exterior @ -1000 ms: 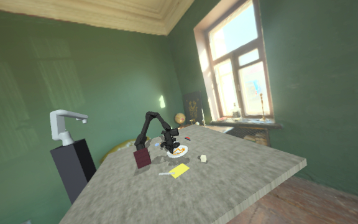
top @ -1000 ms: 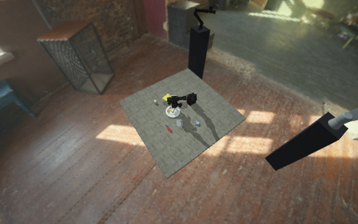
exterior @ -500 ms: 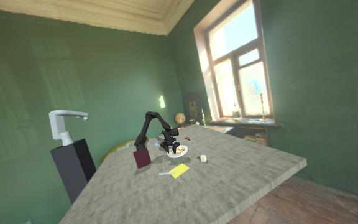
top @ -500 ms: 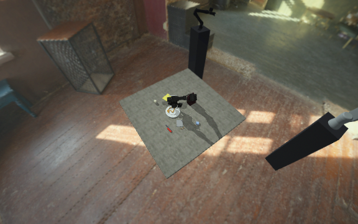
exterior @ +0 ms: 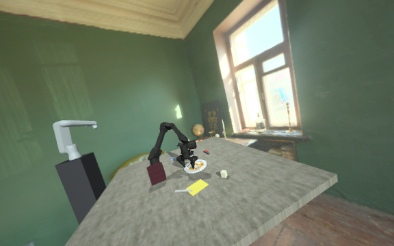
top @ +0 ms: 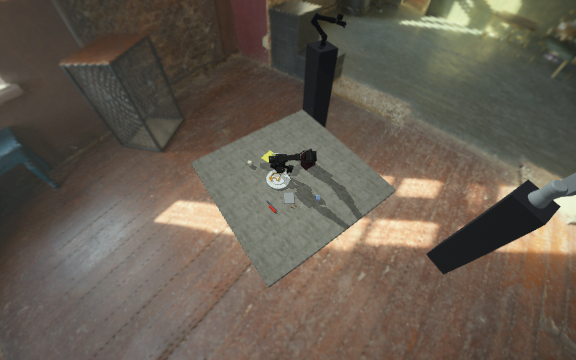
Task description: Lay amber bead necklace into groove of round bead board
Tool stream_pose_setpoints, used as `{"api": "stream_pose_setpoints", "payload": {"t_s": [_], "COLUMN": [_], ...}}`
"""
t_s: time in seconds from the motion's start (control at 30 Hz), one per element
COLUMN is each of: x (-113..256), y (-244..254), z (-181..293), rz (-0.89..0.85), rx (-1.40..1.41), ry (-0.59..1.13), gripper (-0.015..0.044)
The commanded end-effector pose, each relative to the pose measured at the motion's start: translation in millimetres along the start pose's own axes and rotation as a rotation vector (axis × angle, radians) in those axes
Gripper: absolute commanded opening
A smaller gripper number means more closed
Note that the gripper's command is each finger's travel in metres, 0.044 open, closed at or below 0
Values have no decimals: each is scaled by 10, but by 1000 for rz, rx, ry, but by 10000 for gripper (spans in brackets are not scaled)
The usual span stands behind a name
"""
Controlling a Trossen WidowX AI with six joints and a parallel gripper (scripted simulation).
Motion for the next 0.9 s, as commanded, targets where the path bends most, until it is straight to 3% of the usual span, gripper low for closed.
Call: {"api": "stream_pose_setpoints", "payload": {"t_s": [0.0, 0.13, 0.37, 0.53, 0.87], "x": [6, 6, 314, 325, 230], "y": [0, 0, -95, -97, -103], "z": [0, 0, -203, -210, -217], "rz": [1, 1, 2, 2, 9], "rx": [5, 5, -173, -179, -170], "ry": [4, 4, 4, 4, 2], "gripper": [440, 440, 256, 125, 120]}}
Point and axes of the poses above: the point midway between the two fingers, 35 mm back from their tips, its own x axis back along the fingers, its own y axis across the jaws, z = x × y, the point moved 8 cm from there along x, back along the fingers, and after that the axes turned 13 degrees about x, right-handed, at the moved point
